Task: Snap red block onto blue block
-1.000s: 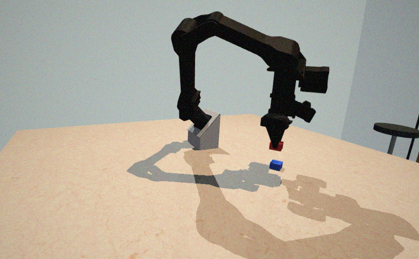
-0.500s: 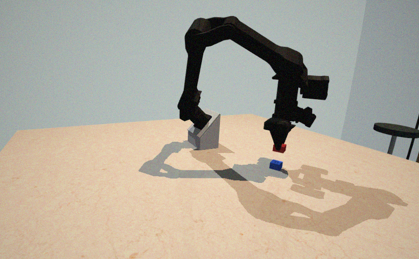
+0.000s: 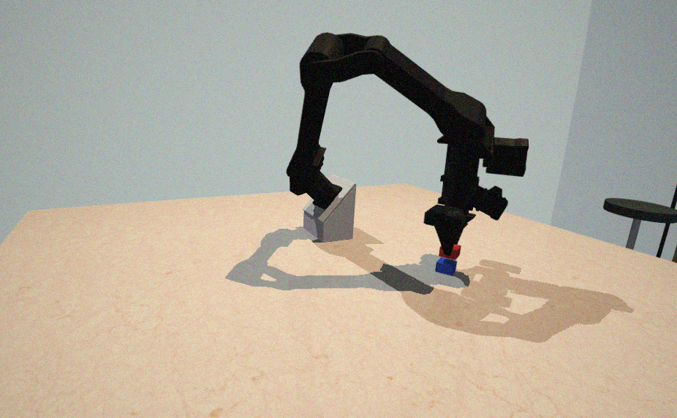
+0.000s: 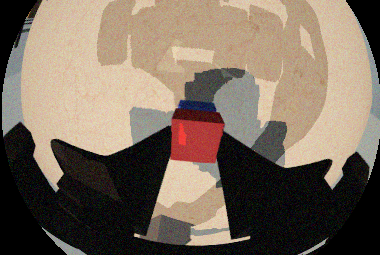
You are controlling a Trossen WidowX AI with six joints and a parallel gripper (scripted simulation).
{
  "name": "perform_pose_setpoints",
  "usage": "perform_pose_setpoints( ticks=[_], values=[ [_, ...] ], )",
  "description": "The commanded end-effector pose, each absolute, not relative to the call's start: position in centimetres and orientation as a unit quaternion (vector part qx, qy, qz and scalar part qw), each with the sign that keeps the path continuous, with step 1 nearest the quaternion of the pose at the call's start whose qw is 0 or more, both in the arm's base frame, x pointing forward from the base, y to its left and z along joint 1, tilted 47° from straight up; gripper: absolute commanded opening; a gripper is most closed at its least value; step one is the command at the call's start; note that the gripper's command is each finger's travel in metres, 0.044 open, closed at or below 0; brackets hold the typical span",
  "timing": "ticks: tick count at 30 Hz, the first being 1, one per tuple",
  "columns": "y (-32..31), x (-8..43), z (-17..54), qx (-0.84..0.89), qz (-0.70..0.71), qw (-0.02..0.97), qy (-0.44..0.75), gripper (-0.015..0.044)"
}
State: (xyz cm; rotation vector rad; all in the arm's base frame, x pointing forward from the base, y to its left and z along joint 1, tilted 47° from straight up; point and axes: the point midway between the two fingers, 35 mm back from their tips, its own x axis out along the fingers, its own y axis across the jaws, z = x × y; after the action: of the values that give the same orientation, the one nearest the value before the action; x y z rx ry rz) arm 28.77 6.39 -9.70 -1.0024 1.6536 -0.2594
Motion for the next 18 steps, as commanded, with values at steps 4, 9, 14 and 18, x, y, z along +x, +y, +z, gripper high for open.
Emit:
perform_pose_setpoints(
  ticks=[4,9,14,18],
  values=[
    [5.60,28.56,-10.30,-0.429,-0.111,0.558,0.702,0.0000],
    [5.60,28.56,-10.30,-0.429,-0.111,0.558,0.702,0.0000],
    [5.50,28.56,-10.38,-0.429,-0.111,0.558,0.701,0.0000],
    [5.33,28.56,-10.49,-0.429,-0.111,0.558,0.701,0.0000]
  ],
)
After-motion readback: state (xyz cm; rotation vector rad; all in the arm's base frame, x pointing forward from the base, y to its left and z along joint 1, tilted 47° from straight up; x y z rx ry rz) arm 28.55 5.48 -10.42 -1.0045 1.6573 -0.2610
